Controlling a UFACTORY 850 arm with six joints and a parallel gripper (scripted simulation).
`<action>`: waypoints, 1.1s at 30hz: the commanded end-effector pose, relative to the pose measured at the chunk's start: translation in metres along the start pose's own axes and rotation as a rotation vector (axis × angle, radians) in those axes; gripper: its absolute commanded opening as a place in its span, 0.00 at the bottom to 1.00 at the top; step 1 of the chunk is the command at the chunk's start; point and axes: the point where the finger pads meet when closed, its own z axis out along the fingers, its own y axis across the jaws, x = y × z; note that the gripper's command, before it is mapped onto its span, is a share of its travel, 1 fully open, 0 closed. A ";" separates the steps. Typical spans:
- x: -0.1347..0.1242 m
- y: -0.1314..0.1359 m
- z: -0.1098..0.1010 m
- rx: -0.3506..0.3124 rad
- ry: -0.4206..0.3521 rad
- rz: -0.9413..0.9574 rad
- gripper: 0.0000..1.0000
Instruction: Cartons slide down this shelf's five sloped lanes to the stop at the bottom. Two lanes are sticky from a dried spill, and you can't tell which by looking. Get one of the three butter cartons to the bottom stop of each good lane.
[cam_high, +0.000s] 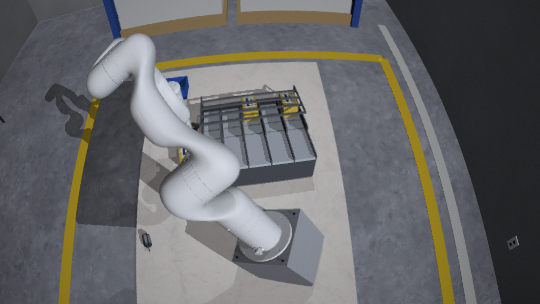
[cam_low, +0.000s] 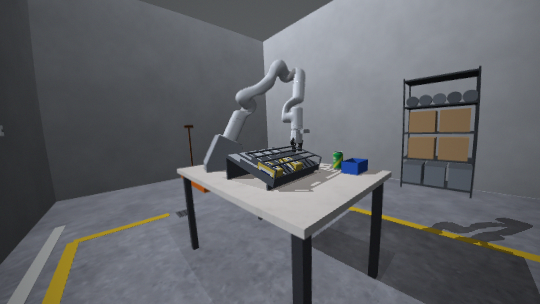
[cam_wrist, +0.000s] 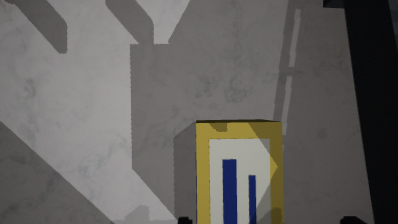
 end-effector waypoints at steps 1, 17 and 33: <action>0.001 -0.001 0.015 0.001 0.001 0.000 0.90; 0.002 -0.001 0.042 -0.002 -0.004 0.001 0.90; 0.002 -0.002 0.056 -0.003 -0.006 0.001 0.90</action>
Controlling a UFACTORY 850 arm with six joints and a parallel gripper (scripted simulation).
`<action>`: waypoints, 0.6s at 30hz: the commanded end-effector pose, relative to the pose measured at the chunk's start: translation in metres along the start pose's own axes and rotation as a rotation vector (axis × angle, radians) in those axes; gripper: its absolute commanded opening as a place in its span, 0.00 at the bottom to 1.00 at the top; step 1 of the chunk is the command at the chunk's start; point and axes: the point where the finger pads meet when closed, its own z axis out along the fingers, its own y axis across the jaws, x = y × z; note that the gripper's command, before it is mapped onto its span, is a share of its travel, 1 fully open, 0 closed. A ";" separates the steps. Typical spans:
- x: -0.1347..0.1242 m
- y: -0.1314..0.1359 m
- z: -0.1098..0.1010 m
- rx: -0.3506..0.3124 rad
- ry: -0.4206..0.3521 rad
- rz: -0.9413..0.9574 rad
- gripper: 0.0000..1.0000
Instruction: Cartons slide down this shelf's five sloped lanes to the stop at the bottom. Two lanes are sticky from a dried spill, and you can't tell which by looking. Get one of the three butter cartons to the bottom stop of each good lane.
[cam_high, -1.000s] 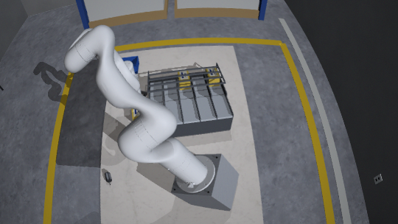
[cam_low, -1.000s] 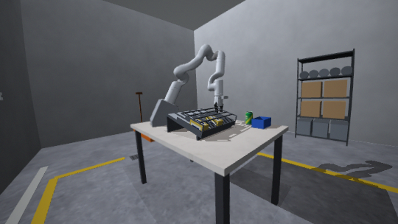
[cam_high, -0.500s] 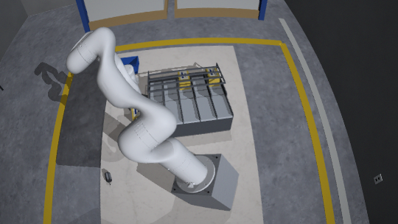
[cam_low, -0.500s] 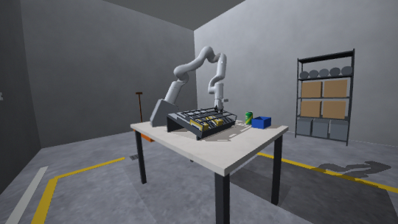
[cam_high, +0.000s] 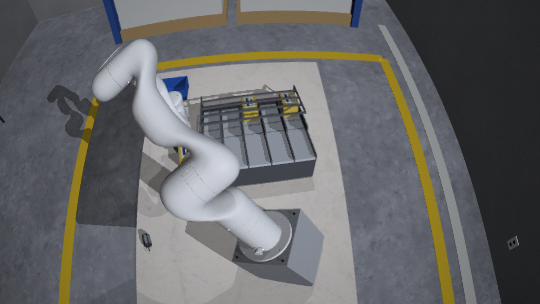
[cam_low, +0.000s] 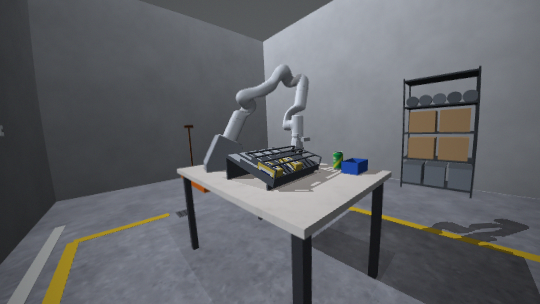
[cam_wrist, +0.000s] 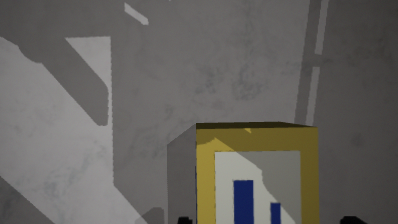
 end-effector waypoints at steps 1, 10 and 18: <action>0.001 0.000 -0.001 0.000 0.001 0.000 0.90; 0.001 -0.001 0.007 0.000 0.001 0.000 0.90; 0.002 -0.002 0.037 0.000 0.001 0.000 0.90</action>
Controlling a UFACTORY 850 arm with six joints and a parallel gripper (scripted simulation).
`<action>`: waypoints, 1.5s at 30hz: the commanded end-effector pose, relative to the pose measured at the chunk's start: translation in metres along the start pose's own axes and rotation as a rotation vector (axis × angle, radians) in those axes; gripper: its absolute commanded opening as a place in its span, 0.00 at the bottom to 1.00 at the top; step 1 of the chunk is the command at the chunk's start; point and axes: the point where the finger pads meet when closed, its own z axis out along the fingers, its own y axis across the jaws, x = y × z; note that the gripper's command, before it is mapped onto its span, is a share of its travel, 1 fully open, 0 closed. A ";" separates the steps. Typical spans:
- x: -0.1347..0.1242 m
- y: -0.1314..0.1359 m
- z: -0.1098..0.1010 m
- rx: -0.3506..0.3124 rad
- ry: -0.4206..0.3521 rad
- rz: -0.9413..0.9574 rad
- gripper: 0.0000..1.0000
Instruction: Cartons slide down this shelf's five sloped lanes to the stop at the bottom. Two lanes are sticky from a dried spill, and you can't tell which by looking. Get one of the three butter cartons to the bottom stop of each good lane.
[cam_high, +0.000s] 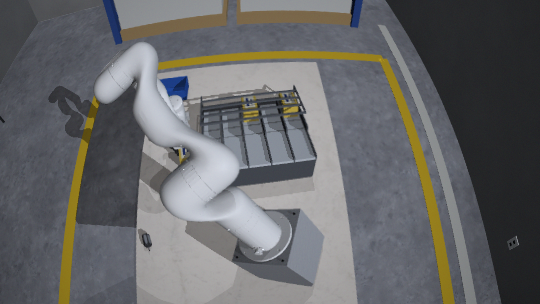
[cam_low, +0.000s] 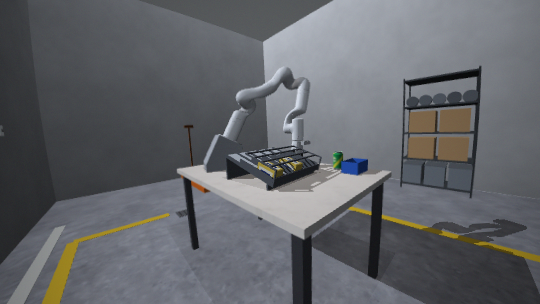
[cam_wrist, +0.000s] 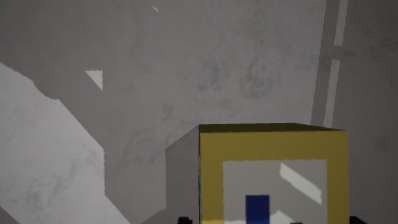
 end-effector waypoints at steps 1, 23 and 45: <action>0.002 0.000 0.013 -0.001 0.004 0.000 0.90; 0.002 0.000 0.012 0.000 0.004 0.000 0.00; 0.002 0.000 0.012 -0.001 0.004 0.000 0.00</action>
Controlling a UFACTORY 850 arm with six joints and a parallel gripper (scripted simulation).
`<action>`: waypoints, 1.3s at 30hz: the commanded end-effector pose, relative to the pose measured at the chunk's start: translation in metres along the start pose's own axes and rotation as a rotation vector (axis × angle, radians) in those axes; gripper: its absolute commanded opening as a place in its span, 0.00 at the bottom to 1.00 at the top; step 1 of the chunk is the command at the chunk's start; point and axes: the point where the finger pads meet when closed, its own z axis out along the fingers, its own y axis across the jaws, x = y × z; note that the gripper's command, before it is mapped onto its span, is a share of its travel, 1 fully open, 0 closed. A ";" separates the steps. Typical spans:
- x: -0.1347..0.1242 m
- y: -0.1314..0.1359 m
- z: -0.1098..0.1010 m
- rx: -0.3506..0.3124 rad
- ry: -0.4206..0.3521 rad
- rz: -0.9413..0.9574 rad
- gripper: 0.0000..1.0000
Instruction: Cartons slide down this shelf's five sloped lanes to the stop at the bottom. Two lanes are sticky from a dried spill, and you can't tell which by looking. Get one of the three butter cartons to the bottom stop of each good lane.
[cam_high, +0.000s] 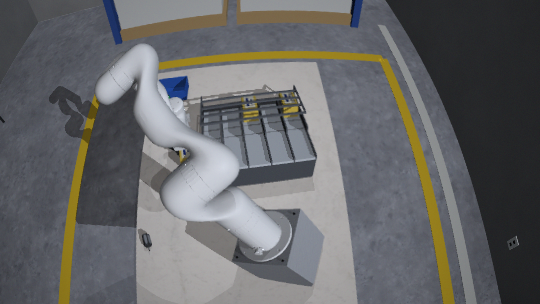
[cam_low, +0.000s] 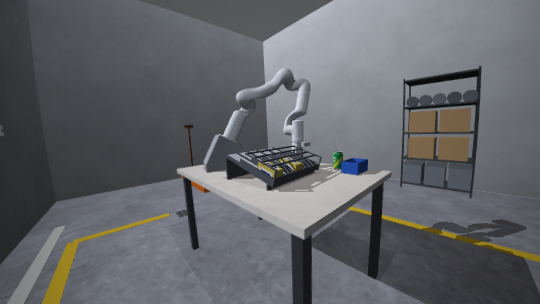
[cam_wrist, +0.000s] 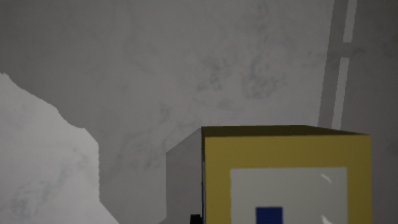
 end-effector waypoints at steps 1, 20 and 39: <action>-0.001 0.001 -0.070 0.000 0.001 0.000 0.00; -0.003 0.004 -0.168 0.003 0.021 -0.003 0.00; -0.004 0.005 -0.261 0.018 0.026 0.054 0.00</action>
